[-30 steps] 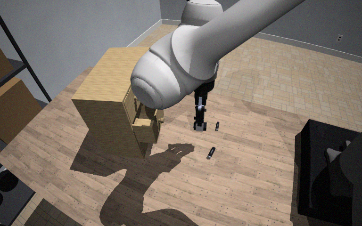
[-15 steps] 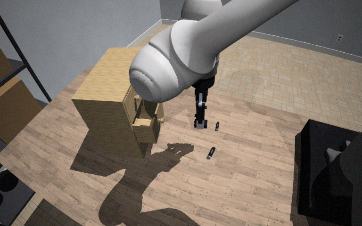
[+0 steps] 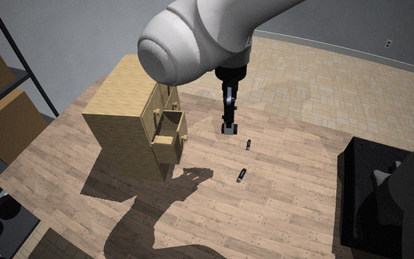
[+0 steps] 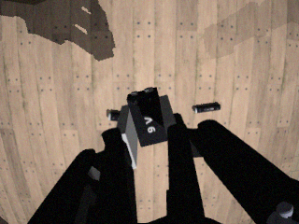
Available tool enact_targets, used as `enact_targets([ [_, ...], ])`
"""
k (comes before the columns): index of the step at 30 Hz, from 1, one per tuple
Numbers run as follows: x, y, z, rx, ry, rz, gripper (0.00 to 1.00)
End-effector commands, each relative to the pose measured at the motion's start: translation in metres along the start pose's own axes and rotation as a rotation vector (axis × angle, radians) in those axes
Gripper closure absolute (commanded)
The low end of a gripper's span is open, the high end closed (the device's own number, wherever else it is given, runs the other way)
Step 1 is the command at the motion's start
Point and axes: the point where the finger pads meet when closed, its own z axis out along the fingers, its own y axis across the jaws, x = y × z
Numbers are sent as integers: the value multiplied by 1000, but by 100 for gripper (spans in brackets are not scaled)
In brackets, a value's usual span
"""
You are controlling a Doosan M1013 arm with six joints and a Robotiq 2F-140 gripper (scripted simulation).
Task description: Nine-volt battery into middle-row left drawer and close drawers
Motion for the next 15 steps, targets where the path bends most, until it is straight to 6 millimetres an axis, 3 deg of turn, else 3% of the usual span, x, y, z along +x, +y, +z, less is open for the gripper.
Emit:
enact_targets([
  [1, 0, 2, -17, 1, 2, -2, 86],
  [8, 0, 2, -45, 1, 2, -2, 86],
  [15, 1, 2, -58, 1, 2, -2, 86],
])
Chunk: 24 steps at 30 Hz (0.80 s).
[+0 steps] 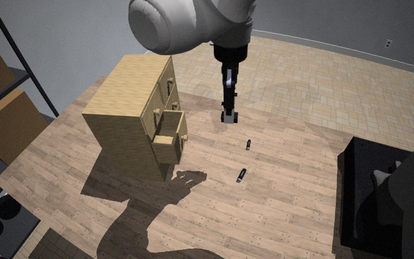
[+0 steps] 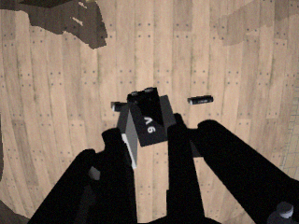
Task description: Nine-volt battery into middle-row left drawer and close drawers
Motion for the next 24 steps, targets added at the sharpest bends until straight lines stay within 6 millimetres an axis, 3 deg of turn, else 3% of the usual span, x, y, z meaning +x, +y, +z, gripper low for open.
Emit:
enact_targets([
  [1, 0, 2, -9, -1, 3, -2, 86],
  [24, -2, 2, -9, -1, 91, -2, 86],
])
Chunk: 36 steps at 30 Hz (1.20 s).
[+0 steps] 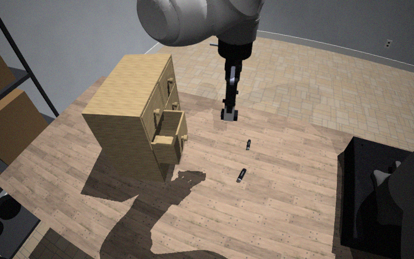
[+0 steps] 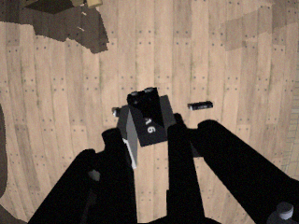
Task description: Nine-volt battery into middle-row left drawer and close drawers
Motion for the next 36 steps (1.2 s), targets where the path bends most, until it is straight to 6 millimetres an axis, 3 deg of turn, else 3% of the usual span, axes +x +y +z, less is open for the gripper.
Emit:
enact_targets([
  [1, -2, 0, -1, 2, 58, -3, 86],
  [22, -10, 0, 6, 3, 535, -3, 86],
  [36, -14, 0, 9, 3, 731, -3, 86],
])
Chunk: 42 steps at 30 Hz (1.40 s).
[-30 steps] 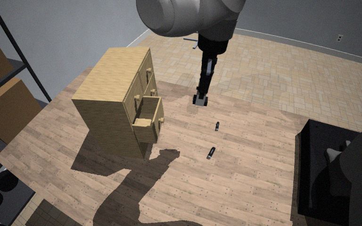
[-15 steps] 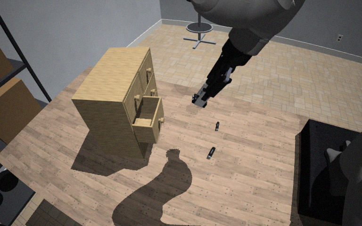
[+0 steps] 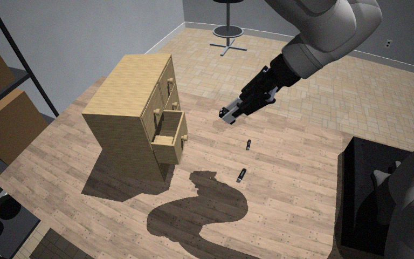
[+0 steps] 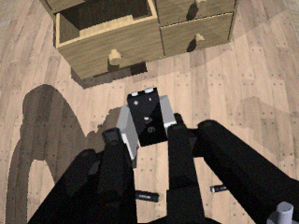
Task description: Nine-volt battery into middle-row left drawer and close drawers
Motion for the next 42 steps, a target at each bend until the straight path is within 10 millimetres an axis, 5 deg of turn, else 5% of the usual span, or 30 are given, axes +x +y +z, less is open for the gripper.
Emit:
enact_targets([
  [1, -2, 1, -1, 17, 101, -8, 86],
  [42, -12, 1, -1, 17, 529, -5, 86],
])
